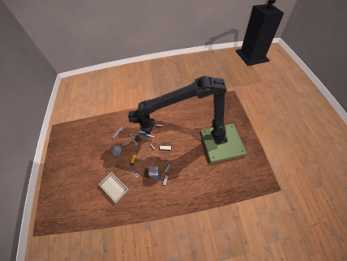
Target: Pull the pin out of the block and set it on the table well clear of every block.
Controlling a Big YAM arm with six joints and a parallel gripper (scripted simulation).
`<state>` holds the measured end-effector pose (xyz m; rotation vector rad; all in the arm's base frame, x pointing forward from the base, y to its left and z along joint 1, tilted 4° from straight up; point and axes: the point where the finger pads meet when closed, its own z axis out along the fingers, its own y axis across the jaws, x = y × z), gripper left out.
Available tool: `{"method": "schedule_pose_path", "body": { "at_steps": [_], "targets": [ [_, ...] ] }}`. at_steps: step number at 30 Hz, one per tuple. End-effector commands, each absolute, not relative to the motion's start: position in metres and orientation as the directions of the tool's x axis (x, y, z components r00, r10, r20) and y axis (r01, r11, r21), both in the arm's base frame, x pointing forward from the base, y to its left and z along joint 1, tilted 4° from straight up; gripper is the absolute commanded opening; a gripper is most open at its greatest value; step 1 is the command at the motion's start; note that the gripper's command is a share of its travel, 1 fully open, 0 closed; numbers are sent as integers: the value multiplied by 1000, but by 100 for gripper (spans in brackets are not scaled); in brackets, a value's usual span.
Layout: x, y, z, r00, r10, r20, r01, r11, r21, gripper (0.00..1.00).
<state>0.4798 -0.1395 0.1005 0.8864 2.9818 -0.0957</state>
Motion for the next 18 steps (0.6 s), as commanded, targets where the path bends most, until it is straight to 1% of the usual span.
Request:
{"method": "schedule_pose_path", "body": {
  "at_steps": [1, 18],
  "targets": [
    [480, -145, 85, -838, 545, -34, 546, 836, -55, 39],
    [480, -146, 76, -836, 548, -24, 548, 834, -58, 39]
  ]
}}
